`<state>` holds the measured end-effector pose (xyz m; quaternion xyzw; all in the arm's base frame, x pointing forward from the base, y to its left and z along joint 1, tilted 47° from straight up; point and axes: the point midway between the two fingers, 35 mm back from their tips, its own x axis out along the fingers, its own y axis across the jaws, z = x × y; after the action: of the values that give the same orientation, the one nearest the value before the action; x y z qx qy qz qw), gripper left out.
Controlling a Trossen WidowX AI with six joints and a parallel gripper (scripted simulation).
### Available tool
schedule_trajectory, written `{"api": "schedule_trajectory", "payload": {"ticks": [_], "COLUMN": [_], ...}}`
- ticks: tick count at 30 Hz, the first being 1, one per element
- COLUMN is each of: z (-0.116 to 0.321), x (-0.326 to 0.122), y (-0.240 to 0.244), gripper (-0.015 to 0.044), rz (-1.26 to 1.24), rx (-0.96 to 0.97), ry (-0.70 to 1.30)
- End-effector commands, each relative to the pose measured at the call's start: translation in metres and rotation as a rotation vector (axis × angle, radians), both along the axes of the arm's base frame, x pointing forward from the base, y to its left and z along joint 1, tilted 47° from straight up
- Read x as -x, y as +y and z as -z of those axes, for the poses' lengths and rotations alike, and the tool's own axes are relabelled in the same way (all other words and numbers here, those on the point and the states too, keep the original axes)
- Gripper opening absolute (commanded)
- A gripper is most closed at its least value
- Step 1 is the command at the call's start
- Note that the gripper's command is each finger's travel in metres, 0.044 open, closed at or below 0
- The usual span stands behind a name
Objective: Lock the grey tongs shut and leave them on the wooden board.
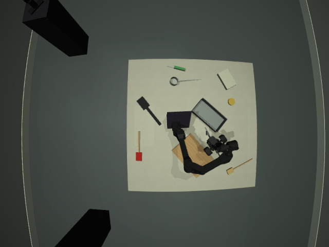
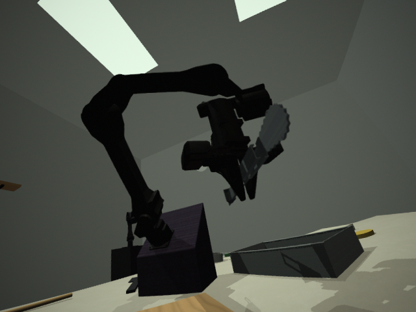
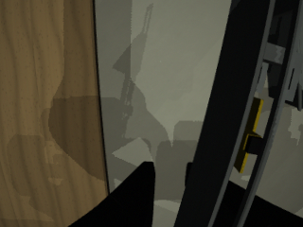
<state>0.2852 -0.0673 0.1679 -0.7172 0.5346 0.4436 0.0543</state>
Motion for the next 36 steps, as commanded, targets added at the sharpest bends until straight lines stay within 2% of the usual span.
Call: {"api": "schedule_trajectory", "payload": {"ticks": [1,36], "z": [-0.005,-0.03], "x": [0.002,0.021], "y": [-0.003,-0.031], "gripper": [-0.015,-0.015], "rz": [0.104,1.052], "rx": [-0.002,-0.069], "ry": [-0.119,-1.114]}}
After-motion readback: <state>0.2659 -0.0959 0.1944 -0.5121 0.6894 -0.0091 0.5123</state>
